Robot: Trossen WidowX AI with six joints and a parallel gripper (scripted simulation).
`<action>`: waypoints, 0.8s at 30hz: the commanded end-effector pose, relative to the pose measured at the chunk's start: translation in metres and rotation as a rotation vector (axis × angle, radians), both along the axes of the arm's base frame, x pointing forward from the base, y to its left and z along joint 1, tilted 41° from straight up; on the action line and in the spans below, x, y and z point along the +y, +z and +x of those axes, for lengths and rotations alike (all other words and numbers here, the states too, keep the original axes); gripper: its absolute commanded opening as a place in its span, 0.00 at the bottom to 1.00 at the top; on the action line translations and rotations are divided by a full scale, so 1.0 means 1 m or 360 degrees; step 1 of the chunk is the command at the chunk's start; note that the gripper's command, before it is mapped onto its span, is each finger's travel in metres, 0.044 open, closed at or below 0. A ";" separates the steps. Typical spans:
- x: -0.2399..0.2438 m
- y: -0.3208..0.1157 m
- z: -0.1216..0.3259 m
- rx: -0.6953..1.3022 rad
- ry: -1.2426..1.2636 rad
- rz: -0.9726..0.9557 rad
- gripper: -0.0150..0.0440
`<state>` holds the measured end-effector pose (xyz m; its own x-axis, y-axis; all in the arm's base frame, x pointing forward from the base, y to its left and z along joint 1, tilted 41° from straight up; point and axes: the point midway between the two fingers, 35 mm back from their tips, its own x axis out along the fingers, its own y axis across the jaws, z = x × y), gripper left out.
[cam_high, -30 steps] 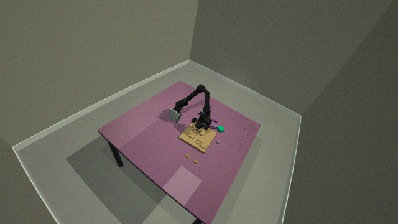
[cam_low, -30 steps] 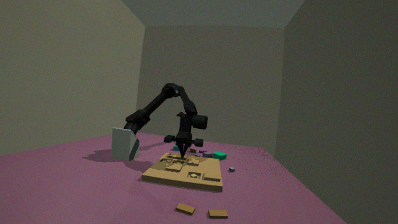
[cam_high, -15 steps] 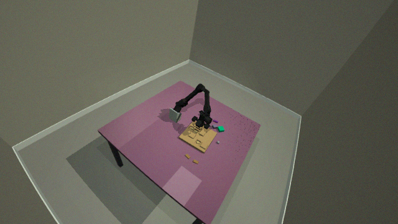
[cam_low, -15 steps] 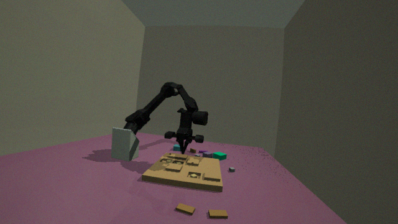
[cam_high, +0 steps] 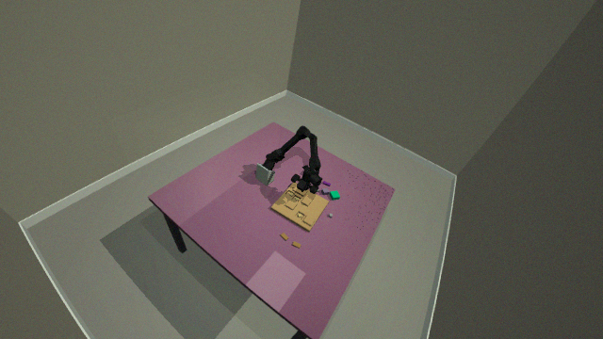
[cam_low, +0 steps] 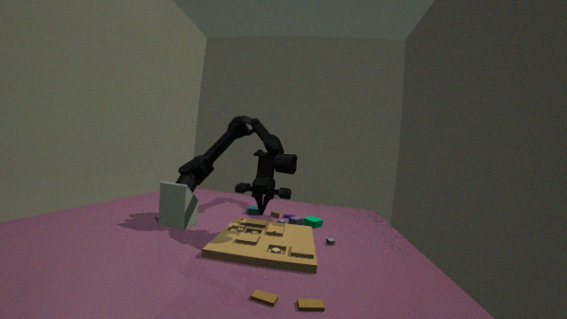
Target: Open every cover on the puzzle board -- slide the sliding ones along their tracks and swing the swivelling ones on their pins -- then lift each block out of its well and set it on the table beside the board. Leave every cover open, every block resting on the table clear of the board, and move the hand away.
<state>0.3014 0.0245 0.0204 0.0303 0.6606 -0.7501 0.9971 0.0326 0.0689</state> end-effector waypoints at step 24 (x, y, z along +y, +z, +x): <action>0.010 0.027 0.019 -0.0026 0.0001 -0.0006 0.25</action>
<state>0.3202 0.0348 0.0464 0.0411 0.6566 -0.7531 0.9956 0.0361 0.0859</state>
